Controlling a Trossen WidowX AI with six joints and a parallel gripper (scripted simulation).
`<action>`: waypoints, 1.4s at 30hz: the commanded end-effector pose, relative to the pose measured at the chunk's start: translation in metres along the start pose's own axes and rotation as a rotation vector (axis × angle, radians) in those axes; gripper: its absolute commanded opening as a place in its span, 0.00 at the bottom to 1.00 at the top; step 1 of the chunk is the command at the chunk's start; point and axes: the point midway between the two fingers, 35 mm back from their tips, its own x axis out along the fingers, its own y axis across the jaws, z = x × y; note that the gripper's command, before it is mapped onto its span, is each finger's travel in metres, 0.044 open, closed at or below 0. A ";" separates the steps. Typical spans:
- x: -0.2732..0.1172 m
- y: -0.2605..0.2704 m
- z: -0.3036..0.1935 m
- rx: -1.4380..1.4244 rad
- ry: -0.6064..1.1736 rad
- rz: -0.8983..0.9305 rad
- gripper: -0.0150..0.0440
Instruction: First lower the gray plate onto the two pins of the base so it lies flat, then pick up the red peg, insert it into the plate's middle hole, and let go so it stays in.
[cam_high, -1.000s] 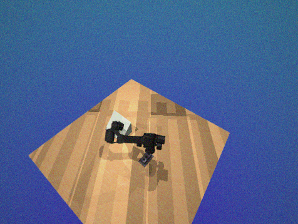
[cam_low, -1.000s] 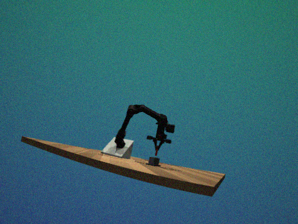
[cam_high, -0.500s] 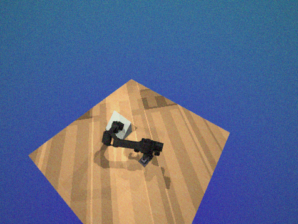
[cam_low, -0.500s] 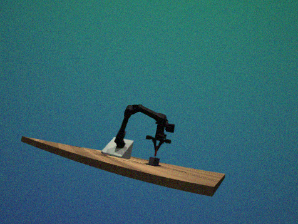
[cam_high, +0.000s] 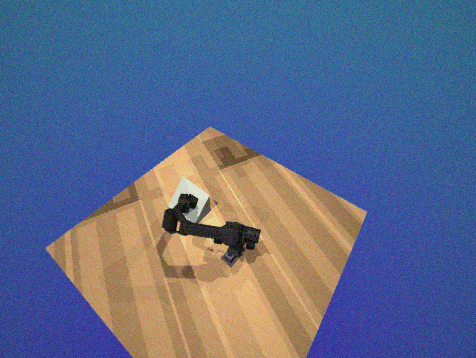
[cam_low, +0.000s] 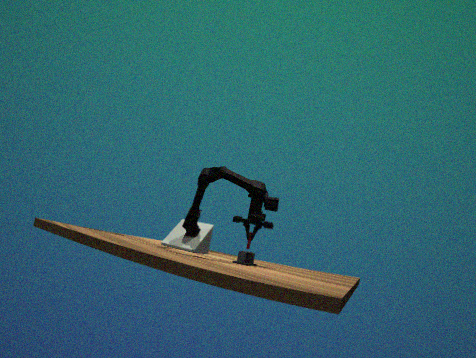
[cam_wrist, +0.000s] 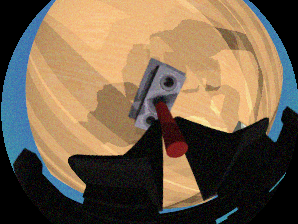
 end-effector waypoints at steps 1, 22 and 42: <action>-0.001 0.000 0.001 -0.001 -0.006 0.003 0.25; 0.011 0.000 0.002 -0.001 -0.004 0.002 0.25; 0.016 0.000 0.004 0.006 0.001 0.002 0.25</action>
